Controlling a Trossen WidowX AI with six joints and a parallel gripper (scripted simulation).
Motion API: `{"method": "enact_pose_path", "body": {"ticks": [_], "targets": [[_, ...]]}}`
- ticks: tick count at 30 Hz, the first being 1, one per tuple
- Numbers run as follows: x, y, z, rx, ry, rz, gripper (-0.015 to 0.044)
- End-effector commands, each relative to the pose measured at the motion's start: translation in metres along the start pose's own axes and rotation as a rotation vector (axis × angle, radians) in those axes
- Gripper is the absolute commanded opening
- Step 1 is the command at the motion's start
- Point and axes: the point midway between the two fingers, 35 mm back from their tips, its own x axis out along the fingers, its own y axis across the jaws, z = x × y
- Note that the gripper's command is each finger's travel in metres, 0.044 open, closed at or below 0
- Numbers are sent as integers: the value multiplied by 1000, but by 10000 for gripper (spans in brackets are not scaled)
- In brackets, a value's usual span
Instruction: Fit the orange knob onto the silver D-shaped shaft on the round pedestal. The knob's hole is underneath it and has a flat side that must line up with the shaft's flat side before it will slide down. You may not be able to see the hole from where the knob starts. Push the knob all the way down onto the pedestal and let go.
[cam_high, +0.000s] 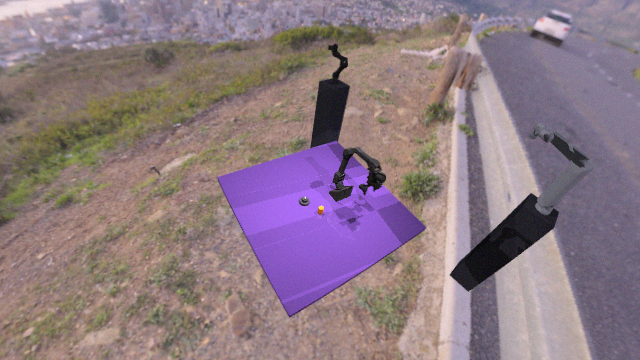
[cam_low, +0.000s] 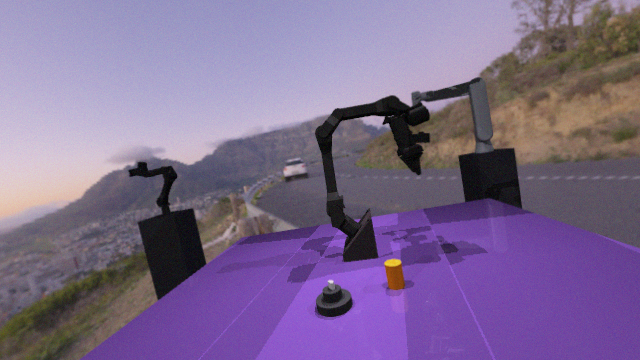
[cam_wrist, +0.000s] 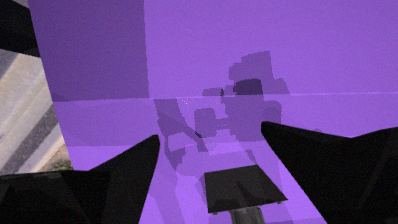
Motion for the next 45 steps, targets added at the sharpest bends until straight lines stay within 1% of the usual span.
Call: {"method": "enact_pose_path", "body": {"ticks": [1,5,10,15,19,21,27,31,36,39,45], "targets": [[-1,-71,-1,12,-6,-23,440],[5,-136,-12,29,7,-42,440],[19,-213,-41,48,47,-58,440],[41,-279,-87,61,113,-58,440],[62,-319,-134,66,179,-42,440],[68,-328,-149,66,200,-34,440],[71,-329,-152,66,203,-33,440],[101,-327,-159,66,203,-34,440],[105,-327,-160,66,204,-34,440],[117,-326,-163,66,204,-34,440],[120,-326,-164,66,204,-34,440]]}}
